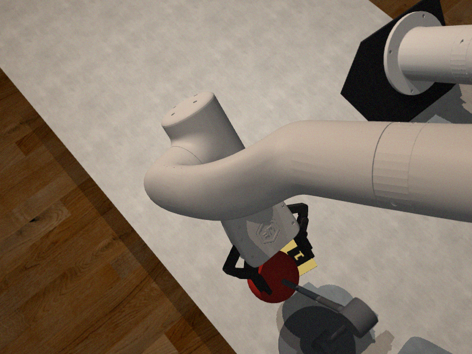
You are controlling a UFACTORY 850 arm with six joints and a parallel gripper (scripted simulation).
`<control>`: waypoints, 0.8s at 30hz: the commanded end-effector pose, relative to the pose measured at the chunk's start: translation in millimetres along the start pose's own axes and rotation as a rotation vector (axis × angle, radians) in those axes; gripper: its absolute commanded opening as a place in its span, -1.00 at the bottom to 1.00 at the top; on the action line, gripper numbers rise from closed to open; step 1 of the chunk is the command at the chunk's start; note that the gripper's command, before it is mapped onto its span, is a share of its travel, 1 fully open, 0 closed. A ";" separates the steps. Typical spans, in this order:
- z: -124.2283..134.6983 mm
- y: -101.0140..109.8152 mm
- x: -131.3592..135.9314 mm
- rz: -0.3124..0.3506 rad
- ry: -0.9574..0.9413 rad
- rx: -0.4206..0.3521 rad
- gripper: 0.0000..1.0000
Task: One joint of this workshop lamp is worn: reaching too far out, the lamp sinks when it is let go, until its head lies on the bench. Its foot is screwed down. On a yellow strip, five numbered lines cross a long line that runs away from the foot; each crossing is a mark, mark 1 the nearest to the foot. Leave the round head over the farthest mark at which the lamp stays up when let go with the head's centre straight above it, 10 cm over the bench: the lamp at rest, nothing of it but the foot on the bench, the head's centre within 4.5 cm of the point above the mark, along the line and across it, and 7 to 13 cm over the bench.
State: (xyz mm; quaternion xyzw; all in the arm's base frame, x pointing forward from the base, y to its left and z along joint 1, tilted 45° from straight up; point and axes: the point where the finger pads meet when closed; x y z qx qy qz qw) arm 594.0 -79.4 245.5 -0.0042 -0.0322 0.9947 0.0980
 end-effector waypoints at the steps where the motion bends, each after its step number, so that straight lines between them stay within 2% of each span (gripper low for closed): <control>1: 0.7 -9.9 -0.6 0.000 0.002 0.000 1.00; 11: 0.6 -33.4 -0.9 0.001 0.002 0.000 1.00; 24: 0.5 -40.8 -1.1 0.000 0.002 0.000 1.00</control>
Point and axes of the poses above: the point where the finger pads meet when closed, its own y axis back along the fingers, its own x axis across the jaws, z = x × y, and after that the axes turned 1 degree about -y, right-handed
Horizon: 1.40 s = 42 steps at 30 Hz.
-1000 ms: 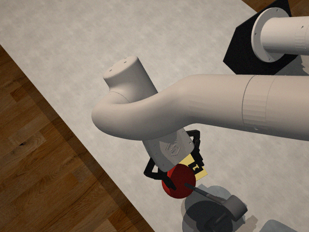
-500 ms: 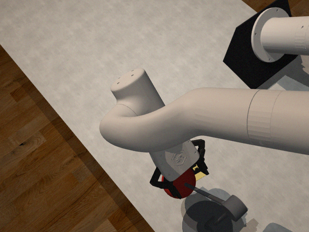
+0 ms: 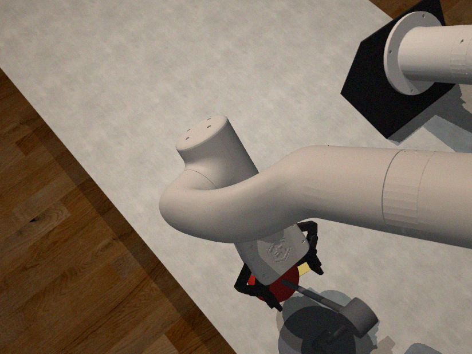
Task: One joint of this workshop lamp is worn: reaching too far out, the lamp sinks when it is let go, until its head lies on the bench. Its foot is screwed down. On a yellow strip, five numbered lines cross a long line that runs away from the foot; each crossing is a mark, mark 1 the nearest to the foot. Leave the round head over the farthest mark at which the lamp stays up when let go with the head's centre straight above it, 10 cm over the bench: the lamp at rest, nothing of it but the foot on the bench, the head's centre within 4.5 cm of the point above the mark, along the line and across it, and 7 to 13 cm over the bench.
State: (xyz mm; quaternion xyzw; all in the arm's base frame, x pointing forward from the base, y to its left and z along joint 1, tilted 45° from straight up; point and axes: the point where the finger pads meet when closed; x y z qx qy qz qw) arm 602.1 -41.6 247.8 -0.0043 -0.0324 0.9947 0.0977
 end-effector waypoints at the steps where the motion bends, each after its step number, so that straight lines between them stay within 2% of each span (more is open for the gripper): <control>1: 0.7 -2.8 -0.6 -0.001 0.002 0.000 1.00; 6: 0.7 -4.8 -0.6 -0.001 0.002 0.000 1.00; 7: 0.7 -4.8 -0.6 -0.001 0.002 0.000 -1.00; 42: -3.4 -2.9 1.0 -0.010 -0.006 0.000 -1.00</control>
Point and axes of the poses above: the point where the finger pads meet when closed, its own y axis back along the fingers, its own x axis across the jaws, z = x × y, and after that the axes turned 1 degree about -y, right-handed
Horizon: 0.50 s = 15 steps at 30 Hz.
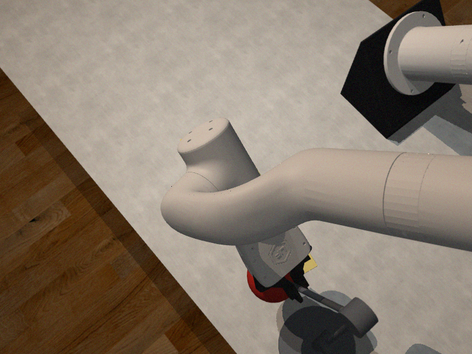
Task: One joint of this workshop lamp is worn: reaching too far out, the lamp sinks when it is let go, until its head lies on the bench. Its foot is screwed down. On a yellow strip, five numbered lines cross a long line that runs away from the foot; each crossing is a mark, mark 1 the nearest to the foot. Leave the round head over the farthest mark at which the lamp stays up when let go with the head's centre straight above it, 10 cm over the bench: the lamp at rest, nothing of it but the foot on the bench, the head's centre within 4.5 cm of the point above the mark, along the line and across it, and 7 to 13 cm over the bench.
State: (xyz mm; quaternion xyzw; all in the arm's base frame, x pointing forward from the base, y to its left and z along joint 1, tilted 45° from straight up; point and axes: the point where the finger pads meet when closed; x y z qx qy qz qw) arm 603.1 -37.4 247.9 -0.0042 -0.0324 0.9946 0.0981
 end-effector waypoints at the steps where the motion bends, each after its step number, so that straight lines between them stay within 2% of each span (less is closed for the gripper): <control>1: -5.2 1.9 1.9 -0.014 -0.010 0.000 -1.00; 15: -29.6 8.0 11.5 -0.070 -0.060 -0.001 -1.00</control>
Point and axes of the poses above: the point where the finger pads meet when closed, its own y axis back along the fingers, its own x axis across the jaws, z = x × y, and after that the axes turned 1 degree about -y, right-handed
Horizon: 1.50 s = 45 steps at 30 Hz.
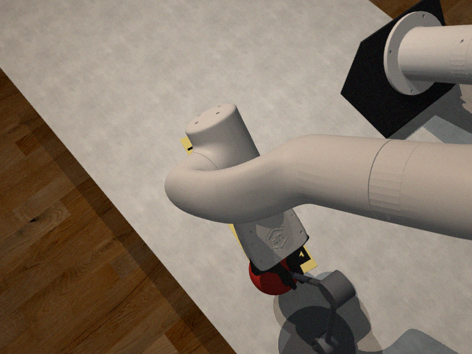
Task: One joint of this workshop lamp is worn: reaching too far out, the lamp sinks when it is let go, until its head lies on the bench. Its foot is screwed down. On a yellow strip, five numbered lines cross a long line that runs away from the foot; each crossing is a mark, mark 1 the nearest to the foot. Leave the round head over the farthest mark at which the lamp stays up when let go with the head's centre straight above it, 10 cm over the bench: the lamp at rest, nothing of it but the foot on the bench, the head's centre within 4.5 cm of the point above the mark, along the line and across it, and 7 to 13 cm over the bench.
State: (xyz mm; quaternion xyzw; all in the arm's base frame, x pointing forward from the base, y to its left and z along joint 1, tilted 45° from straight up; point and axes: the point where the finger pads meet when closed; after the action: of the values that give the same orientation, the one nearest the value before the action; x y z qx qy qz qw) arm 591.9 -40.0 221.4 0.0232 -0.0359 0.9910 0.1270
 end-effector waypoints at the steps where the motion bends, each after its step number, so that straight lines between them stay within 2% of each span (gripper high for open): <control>1: -5.7 1.8 1.7 -0.015 -0.010 0.000 -1.00; 15: -35.7 4.1 14.8 -0.079 -0.066 -0.001 -1.00; 34: -38.3 4.3 15.8 -0.079 -0.066 -0.001 -1.00; 35: -38.3 4.3 15.8 -0.079 -0.066 -0.001 1.00; 45: -38.0 4.3 15.7 -0.079 -0.066 -0.001 1.00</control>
State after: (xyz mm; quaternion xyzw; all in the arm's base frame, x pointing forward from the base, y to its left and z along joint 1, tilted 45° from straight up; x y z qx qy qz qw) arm 573.8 -36.6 183.3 0.0582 -0.0396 0.9839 0.1643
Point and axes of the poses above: the point where the finger pads meet when closed, its own y axis back along the fingers, its own x axis across the jaws, z = x × y, and after that the axes turned 1 degree about -y, right-handed
